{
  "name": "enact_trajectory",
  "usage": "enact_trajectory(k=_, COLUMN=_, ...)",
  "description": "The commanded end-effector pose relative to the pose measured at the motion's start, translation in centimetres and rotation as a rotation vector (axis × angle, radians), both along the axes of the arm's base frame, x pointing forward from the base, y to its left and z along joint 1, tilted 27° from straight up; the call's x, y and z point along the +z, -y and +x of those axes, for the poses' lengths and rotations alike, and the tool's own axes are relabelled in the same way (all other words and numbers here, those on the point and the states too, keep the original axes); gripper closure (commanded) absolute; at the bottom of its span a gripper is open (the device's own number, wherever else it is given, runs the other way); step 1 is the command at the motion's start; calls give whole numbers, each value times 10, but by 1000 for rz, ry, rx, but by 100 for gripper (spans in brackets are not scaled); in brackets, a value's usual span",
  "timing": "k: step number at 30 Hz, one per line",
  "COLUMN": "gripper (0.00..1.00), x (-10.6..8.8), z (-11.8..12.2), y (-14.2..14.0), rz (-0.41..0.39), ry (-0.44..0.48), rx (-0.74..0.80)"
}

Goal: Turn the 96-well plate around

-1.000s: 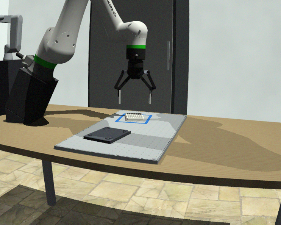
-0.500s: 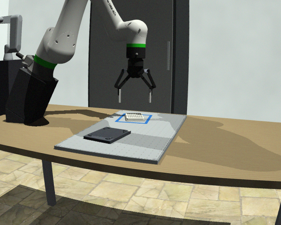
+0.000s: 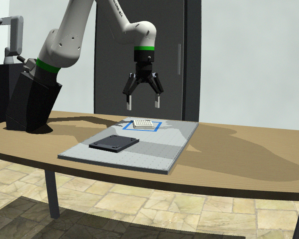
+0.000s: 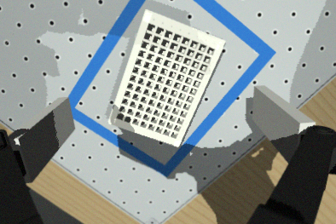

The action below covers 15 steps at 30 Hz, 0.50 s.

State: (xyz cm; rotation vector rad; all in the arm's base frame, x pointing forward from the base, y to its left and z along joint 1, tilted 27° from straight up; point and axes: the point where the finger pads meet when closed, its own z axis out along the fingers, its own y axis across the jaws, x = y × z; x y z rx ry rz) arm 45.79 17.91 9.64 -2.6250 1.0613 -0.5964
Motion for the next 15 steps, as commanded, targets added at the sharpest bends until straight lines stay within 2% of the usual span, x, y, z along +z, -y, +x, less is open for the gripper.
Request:
enact_trajectory(k=1, gripper=0, x=0, z=0, y=0, rz=-56, ry=-1, rx=127)
enact_trajectory(k=3, gripper=0, x=0, z=0, y=0, rz=-56, ry=-1, rx=127)
enact_trajectory(k=15, gripper=0, x=0, z=0, y=0, rz=-238, ry=30, rx=482)
